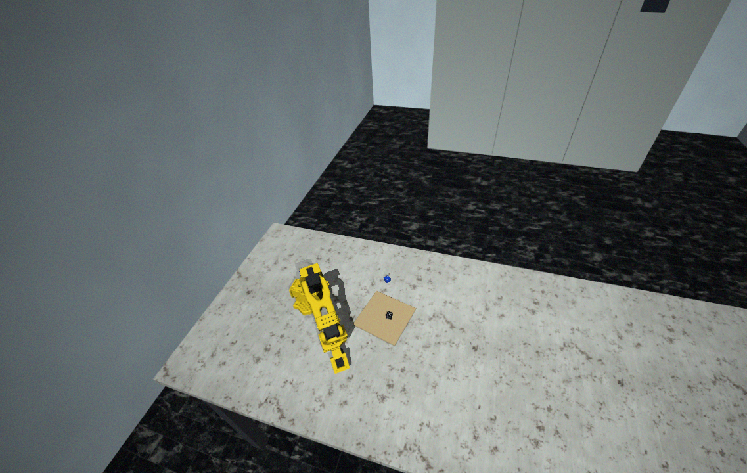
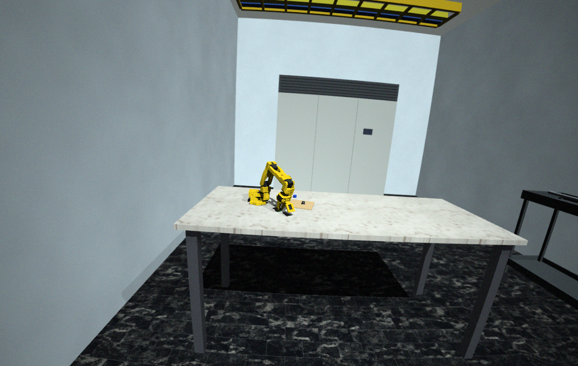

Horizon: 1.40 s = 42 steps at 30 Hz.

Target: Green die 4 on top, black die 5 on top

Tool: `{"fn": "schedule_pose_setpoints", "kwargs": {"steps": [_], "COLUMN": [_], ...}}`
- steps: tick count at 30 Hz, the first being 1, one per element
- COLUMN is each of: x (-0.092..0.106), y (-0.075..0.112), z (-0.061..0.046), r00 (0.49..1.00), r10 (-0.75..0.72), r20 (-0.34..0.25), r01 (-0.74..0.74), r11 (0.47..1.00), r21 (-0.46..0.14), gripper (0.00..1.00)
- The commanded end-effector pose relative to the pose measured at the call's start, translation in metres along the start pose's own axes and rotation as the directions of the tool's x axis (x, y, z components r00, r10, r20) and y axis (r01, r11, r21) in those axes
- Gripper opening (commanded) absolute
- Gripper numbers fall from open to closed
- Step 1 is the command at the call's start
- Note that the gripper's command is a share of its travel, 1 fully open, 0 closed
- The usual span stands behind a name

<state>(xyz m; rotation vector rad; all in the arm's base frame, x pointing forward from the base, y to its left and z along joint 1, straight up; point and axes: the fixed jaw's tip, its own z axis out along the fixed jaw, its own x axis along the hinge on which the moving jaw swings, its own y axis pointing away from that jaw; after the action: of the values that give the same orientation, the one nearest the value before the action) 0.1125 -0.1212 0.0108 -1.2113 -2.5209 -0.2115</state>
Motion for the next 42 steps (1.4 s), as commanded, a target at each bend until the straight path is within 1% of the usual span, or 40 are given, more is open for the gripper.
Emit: {"fn": "schedule_pose_setpoints", "kwargs": {"steps": [1,9,18,27,31,34,38,40,42], "x": [-0.001,-0.001,-0.001,-0.001,0.001,0.003,0.007,0.007,0.01], "y": [-0.001,-0.001,-0.001,-0.001,-0.001,-0.001,0.0,0.0,0.0], "z": [-0.002,-0.002,-0.002,-0.003,-0.009,-0.017,-0.029,-0.029,-0.034], "r00": [1.0,1.0,1.0,1.0,0.998,0.993,0.979,0.979,0.968], "r10": [-0.004,-0.004,-0.004,-0.004,-0.003,-0.003,-0.002,-0.002,-0.002], "r20": [0.014,0.014,0.014,0.021,0.061,0.114,0.205,0.205,0.251], "r01": [0.004,0.004,0.004,0.004,0.004,0.004,0.004,0.004,0.004], "r11": [1.0,1.0,1.0,1.0,1.0,1.0,1.0,1.0,1.0], "r21": [-0.004,-0.004,-0.004,-0.004,-0.004,-0.005,-0.006,-0.006,-0.007], "gripper": [0.07,0.06,0.0,0.0,0.0,0.0,0.0,0.0,0.0]}}
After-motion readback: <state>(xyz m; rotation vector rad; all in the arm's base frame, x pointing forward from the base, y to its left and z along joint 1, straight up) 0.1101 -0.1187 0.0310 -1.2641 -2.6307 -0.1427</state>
